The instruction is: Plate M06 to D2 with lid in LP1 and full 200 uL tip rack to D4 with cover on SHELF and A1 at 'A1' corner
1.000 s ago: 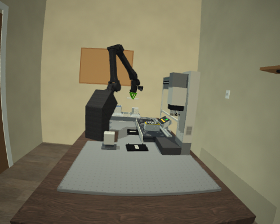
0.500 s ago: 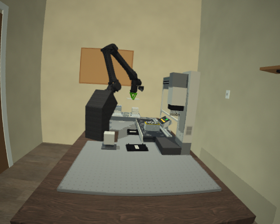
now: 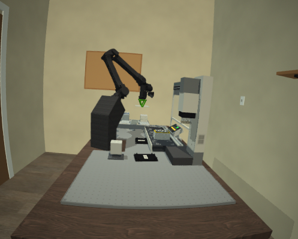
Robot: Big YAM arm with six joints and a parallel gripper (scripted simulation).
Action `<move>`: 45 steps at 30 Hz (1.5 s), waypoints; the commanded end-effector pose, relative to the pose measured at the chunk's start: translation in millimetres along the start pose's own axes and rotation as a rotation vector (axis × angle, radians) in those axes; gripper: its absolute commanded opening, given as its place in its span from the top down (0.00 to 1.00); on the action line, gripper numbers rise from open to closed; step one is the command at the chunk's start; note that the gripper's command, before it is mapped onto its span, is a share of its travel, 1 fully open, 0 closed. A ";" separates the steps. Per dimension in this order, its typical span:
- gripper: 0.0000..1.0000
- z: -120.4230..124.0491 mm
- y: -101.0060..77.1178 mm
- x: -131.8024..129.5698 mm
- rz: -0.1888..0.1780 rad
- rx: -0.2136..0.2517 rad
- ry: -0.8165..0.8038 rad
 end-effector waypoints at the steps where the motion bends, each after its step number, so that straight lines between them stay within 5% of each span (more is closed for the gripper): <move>1: 1.00 -1.1 -6.6 -10.5 0.002 -0.019 -0.043; 36: 1.00 4.5 -2.7 -168.1 0.003 -0.002 -0.025; 45: 1.00 -15.1 -12.8 -213.8 0.024 -0.044 -0.068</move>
Point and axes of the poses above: the point where the finger pads meet when closed, its own y axis out along the fingers, its own x axis across the jaws, z = x × y, the point moved 4 cm from there along -y, back along the fingers, and after that the axes turned 2 degrees about y, right-handed, at the moved point
